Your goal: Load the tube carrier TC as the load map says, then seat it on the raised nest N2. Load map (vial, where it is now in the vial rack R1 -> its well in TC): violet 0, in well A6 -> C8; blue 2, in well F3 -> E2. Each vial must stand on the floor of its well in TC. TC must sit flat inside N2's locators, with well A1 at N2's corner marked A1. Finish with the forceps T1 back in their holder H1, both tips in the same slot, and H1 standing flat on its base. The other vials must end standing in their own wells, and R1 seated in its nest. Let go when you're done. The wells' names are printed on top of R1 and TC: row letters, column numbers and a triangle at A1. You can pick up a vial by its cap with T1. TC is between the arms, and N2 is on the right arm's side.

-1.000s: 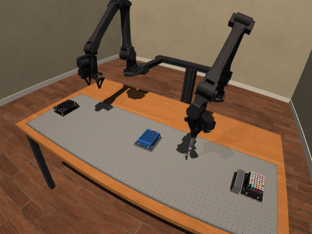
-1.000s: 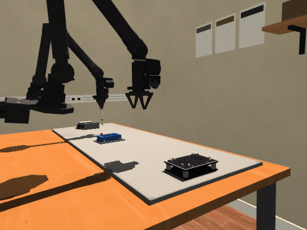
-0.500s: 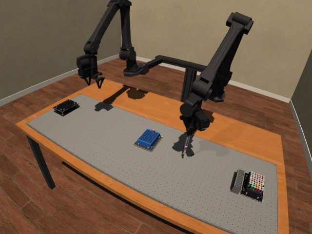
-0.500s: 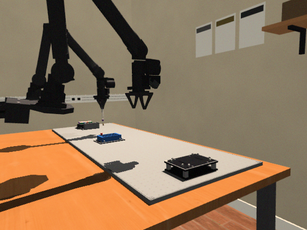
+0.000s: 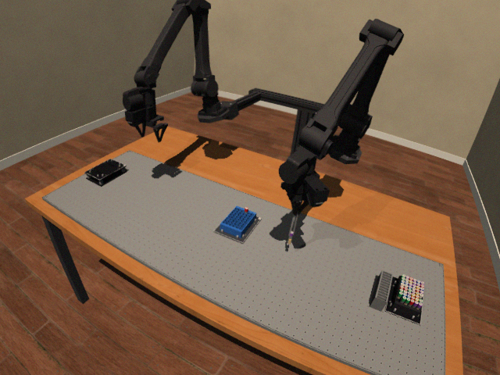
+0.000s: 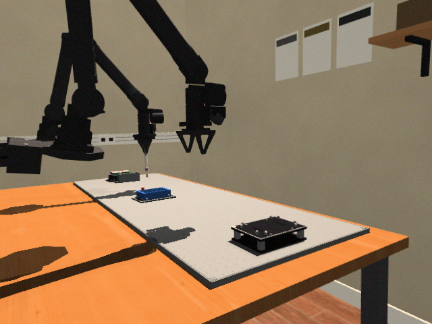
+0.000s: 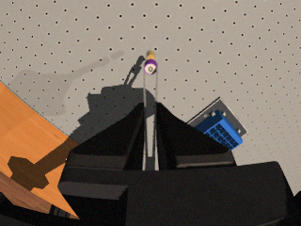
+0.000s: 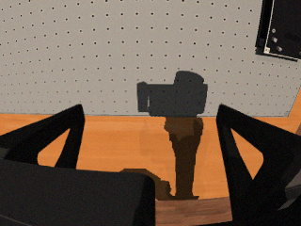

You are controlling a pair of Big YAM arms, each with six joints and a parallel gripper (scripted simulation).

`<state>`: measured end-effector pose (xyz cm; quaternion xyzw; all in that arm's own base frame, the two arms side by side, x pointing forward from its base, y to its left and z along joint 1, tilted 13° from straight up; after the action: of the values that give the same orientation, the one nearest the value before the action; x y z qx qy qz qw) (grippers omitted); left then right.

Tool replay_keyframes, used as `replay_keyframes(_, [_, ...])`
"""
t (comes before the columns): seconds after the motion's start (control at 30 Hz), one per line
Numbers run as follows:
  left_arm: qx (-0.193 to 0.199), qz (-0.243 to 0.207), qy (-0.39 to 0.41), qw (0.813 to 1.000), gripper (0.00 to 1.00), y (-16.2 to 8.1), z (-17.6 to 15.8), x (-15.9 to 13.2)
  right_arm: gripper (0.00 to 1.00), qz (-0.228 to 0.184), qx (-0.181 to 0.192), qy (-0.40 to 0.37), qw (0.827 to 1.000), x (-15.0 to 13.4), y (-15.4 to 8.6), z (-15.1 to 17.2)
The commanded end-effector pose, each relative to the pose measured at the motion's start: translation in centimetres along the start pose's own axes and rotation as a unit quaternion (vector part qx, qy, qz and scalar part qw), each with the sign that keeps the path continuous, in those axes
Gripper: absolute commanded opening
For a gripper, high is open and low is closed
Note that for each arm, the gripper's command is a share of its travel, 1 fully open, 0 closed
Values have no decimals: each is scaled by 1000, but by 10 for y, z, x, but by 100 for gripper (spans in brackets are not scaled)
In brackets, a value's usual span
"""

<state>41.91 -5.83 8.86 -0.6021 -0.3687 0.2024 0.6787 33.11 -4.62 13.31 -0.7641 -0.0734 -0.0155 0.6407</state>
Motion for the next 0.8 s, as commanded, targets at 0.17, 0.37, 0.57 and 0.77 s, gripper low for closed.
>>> replay_keyframes(0.17, [-2,-3,-7,1000,9,-4,-19,-1,100,-38,-9,16,999,25,-19,-9])
replay_keyframes(0.37, [-3,-3,-7,1000,9,-5,-26,-9,100,-38,-9,16,999,25,-19,-9])
replay_keyframes(0.57, [-2,-3,-8,1000,9,-5,-32,-16,100,-38,-9,16,999,25,-19,-9])
replay_keyframes(0.77, [-3,-2,-7,1000,9,-5,-37,-23,100,-38,-9,16,999,25,-19,-9])
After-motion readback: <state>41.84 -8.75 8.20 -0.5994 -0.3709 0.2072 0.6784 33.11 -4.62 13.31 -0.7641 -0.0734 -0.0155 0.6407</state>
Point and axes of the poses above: on each arm, the point where the finger pads meet when closed, its own y axis out along the fingers, its own z axis across the jaws, x = y × z, the point moved 10 cm from there along -y, back along the fingers, and after that the axes turned 2 degrees about -y, right-handed, at the moved point
